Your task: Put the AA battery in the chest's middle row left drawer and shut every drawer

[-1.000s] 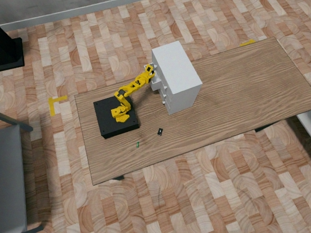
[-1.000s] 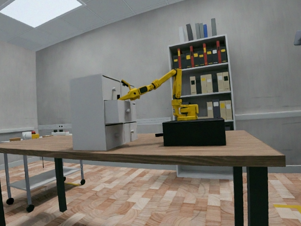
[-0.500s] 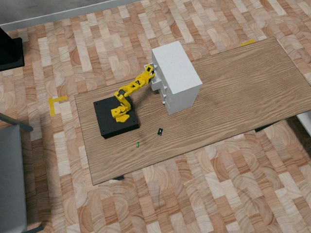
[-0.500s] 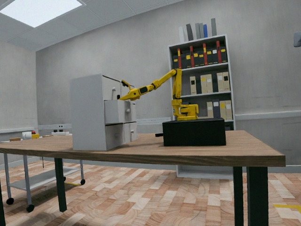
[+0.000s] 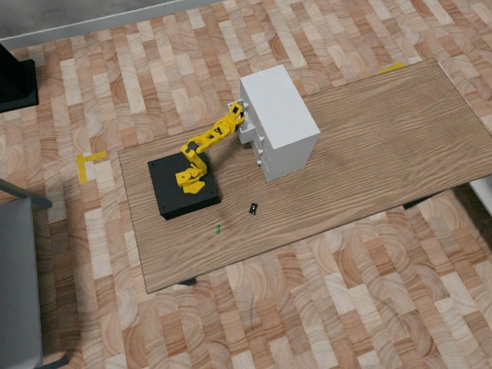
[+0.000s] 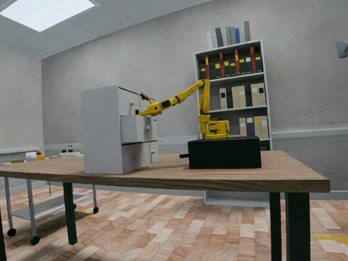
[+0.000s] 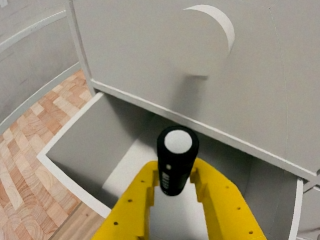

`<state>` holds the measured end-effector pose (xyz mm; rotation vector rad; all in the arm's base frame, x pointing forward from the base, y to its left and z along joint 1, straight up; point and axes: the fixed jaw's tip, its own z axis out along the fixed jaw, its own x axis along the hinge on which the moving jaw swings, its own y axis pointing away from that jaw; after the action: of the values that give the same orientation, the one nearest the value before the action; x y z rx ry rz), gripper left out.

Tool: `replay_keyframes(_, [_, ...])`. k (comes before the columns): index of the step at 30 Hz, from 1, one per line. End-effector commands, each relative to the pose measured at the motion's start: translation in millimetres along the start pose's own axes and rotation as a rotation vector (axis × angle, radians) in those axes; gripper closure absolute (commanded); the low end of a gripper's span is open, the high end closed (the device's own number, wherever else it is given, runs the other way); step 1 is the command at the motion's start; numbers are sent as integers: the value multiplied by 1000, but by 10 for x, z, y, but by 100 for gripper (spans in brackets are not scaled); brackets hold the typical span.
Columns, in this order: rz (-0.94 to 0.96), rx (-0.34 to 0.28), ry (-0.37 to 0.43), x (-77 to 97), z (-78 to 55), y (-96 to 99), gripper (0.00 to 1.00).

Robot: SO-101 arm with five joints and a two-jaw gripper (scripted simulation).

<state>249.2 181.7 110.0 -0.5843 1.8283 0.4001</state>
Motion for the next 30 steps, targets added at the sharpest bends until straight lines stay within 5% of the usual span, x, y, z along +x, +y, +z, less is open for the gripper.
replay_keyframes(1, [18, 10, 22, 76, -1, -33, 100])
replay_keyframes(30, [18, 11, 22, 77, -2, -36, 94])
